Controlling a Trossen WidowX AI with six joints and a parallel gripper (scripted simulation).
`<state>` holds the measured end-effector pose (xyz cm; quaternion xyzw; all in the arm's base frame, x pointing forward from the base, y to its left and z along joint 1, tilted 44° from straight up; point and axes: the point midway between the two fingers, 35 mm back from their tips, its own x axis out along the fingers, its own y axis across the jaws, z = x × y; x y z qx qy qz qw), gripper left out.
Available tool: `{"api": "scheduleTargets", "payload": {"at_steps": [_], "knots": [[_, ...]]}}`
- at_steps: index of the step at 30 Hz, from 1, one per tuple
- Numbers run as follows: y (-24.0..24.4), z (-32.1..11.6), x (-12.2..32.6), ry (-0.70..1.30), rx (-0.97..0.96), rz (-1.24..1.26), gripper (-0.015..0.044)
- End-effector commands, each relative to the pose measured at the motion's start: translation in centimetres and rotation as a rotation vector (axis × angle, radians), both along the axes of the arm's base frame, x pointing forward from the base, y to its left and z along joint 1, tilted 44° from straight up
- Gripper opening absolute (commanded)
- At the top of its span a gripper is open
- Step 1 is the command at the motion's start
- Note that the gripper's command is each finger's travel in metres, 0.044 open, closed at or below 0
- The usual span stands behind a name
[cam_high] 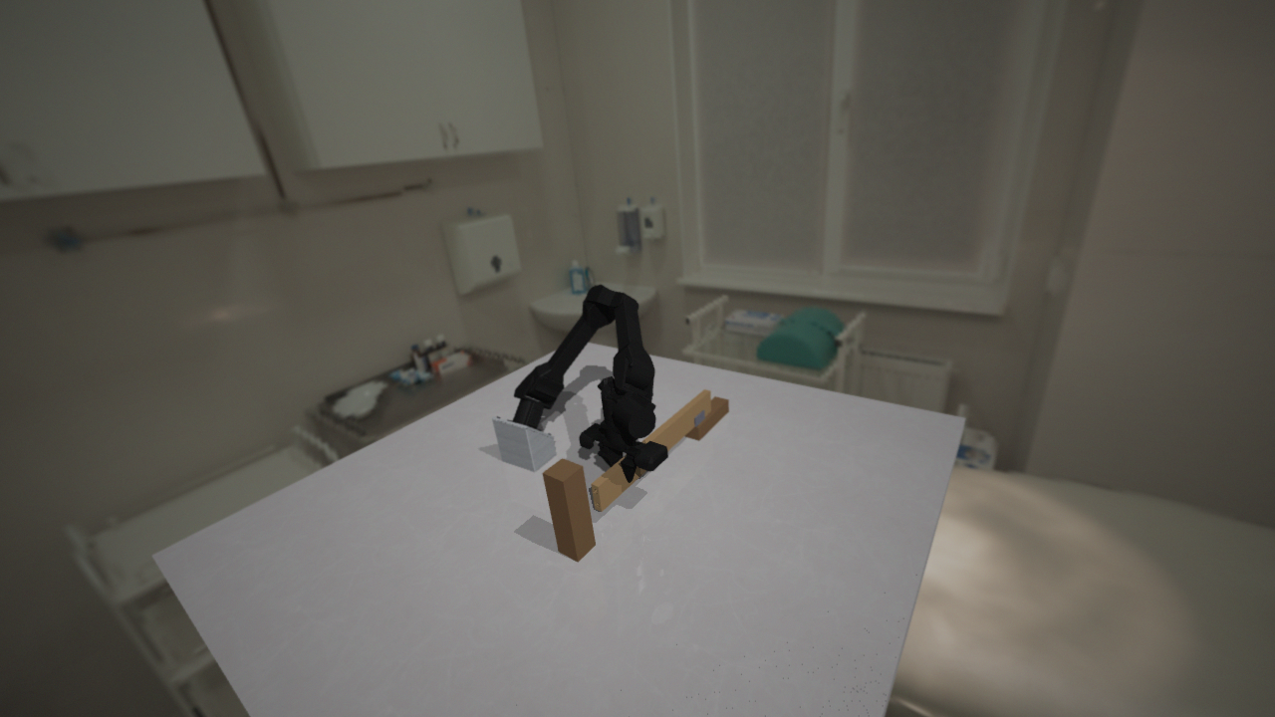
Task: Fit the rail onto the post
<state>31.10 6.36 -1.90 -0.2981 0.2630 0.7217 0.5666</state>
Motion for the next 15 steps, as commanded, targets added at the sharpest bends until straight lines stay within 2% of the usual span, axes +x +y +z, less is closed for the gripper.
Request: {"api": "scheduleTargets", "payload": {"at_steps": [1, 15], "knots": [[-0.31, 0.00, 0.16, -0.005, 0.001, -0.003, 0.0000], [-0.58, -0.35, 0.18, -0.005, 0.001, -0.003, 0.0000]]}}
